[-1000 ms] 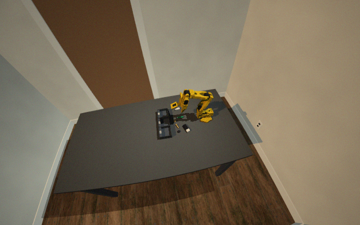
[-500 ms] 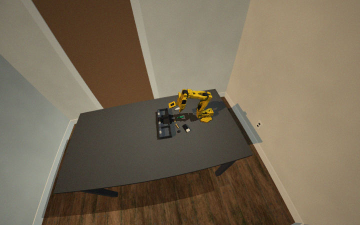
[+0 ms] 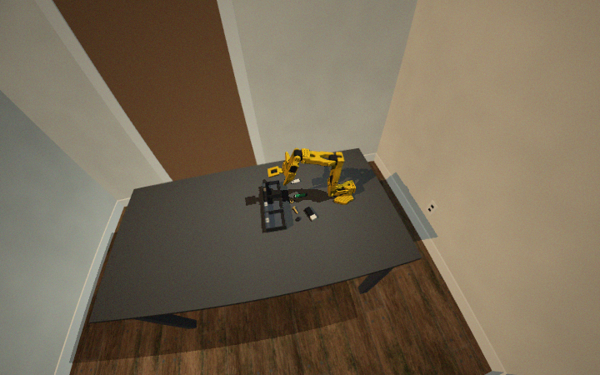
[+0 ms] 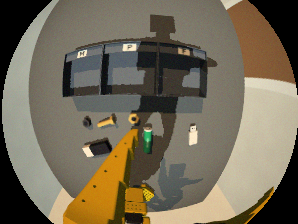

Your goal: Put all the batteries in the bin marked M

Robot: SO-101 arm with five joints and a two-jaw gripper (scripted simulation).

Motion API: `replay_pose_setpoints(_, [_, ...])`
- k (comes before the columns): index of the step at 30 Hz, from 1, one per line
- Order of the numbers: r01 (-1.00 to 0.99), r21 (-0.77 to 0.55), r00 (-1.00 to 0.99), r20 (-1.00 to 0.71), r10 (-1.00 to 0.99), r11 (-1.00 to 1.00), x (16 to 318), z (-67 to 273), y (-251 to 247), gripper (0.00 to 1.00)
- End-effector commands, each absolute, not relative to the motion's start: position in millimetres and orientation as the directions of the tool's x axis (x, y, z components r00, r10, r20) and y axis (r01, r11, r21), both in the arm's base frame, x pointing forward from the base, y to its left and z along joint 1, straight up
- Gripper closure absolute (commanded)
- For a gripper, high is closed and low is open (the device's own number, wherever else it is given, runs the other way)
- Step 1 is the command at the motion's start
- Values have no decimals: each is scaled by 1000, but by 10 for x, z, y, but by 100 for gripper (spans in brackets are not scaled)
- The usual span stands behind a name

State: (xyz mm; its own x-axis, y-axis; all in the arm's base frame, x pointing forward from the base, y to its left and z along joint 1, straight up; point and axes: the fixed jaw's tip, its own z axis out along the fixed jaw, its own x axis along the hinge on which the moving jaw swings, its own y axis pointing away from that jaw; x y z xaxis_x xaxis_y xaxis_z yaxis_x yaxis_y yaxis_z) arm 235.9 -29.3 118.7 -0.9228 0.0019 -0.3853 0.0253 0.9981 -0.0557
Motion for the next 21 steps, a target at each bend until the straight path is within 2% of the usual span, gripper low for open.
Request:
replay_pose_setpoints(1, [31,-72,-890,-456,-5,997,2506,1293,-356,0])
replay_pose_setpoints(21, [32,-74,-888,-460,-6,997,2522,1293,-365,0])
